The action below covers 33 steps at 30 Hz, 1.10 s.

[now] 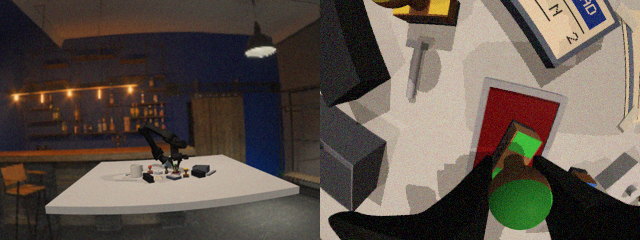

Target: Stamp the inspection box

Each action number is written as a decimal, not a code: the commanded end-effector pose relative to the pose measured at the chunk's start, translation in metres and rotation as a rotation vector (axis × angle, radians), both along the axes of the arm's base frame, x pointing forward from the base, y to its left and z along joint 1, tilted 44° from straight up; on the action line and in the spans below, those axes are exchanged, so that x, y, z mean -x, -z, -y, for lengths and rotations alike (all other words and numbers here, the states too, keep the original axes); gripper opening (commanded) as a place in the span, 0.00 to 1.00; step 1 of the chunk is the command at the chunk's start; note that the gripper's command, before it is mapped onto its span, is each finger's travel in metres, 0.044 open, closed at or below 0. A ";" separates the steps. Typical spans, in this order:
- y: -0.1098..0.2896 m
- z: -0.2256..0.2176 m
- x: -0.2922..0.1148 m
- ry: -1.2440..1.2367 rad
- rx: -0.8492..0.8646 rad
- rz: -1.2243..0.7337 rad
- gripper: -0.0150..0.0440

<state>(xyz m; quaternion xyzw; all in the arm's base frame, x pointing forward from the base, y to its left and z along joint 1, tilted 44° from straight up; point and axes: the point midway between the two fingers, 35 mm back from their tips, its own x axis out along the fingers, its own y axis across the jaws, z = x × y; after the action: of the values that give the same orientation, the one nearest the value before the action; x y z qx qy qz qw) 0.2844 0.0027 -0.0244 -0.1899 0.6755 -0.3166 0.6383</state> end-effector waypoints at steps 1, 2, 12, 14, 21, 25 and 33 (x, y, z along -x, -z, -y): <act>0.001 0.002 -0.001 0.000 0.004 0.002 0.25; 0.001 0.002 -0.001 0.000 0.004 0.002 0.25; -0.002 -0.001 -0.001 0.000 0.003 0.002 0.25; -0.003 -0.001 -0.001 0.000 0.003 0.002 0.25; -0.005 -0.004 -0.002 0.000 0.003 0.002 0.25; -0.006 -0.005 -0.002 0.000 0.003 0.002 0.25; -0.010 -0.008 -0.003 0.000 0.003 0.002 0.25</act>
<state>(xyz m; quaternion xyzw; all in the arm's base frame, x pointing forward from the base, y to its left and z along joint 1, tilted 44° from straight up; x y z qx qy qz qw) 0.2853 0.0072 -0.0174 -0.1934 0.6751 -0.3183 0.6369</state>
